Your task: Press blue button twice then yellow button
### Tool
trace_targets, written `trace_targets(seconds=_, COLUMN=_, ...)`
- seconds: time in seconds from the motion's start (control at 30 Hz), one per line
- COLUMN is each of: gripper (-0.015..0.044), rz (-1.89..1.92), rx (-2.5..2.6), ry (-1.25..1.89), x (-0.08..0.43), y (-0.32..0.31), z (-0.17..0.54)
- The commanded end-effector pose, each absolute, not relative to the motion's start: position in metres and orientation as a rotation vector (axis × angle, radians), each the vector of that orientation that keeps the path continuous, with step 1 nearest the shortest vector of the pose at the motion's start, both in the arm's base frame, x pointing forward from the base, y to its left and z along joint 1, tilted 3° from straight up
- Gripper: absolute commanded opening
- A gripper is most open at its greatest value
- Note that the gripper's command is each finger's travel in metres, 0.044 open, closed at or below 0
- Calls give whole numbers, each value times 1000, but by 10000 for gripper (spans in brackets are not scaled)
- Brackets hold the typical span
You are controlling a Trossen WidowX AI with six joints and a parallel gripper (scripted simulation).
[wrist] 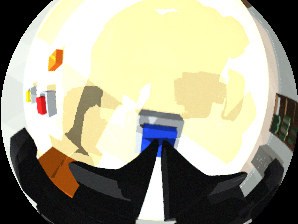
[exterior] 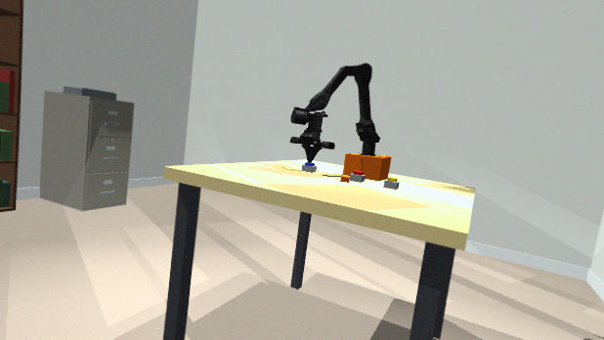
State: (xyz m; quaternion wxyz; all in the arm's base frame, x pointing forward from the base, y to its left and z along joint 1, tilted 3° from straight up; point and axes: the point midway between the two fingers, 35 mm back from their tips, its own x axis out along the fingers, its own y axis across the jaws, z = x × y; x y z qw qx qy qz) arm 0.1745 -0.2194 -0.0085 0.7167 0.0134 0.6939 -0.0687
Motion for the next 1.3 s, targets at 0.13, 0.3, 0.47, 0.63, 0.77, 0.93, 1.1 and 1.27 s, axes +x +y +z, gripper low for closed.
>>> trace_targets(seconds=0.13, gripper=20, rz=-143, rx=33, ry=1544, x=173, y=-218, z=-13)
trace_targets(seconds=0.3, gripper=20, rz=-143, rx=33, ry=1544, x=173, y=-218, z=-13)
trace_targets(seconds=0.47, gripper=20, rz=-143, rx=33, ry=1544, x=173, y=-218, z=-13)
trace_targets(seconds=0.63, gripper=20, rz=-143, rx=33, ry=1544, x=173, y=-218, z=-13)
trace_targets(seconds=0.77, gripper=20, rz=-143, rx=33, ry=1544, x=173, y=-218, z=-13)
trace_targets(seconds=0.93, gripper=20, rz=-146, rx=32, ry=1542, x=174, y=-217, z=9)
trace_targets(seconds=1.1, gripper=20, rz=-144, rx=33, ry=1544, x=173, y=-216, z=19)
trace_targets(seconds=1.27, gripper=20, rz=-144, rx=33, ry=1544, x=172, y=-212, z=78)
